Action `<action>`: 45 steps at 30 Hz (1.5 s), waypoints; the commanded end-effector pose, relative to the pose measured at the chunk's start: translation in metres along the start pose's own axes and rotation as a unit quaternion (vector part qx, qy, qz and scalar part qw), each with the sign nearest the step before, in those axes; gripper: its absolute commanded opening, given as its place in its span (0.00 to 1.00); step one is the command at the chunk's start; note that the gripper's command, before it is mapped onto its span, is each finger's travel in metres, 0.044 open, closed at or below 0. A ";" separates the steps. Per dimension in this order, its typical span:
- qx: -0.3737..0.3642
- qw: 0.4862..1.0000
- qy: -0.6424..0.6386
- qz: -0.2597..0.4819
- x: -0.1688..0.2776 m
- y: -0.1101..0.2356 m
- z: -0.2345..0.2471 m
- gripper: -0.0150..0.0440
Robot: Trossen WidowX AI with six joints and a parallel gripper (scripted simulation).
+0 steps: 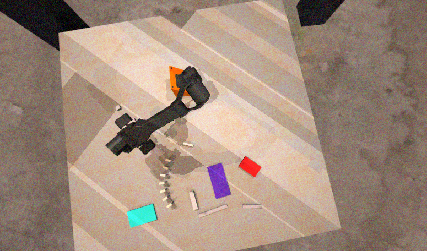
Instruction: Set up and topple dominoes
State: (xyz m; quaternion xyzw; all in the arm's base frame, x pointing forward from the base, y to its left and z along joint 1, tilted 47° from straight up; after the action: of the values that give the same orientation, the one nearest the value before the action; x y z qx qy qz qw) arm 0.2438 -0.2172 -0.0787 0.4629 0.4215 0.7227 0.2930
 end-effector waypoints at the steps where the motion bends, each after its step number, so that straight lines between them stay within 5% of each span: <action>1: 0.011 0.999 0.000 -0.031 -0.001 -0.010 -0.001 0.44; 45: -0.006 0.927 -0.025 -0.373 0.023 -0.051 0.001 0.44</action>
State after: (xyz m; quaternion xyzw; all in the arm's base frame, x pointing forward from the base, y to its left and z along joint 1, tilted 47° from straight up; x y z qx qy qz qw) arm 0.2395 -0.1769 -0.1170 0.3005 0.5524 0.5647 0.5345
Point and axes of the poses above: the point midway between the two fingers, 35 mm back from their tips, its own y axis back along the fingers, its own z axis across the jaws, x = y × z, the point moved 4 cm from there along y, back along the fingers, and after that the axes turned 12 degrees about -y, right-handed, at the moved point
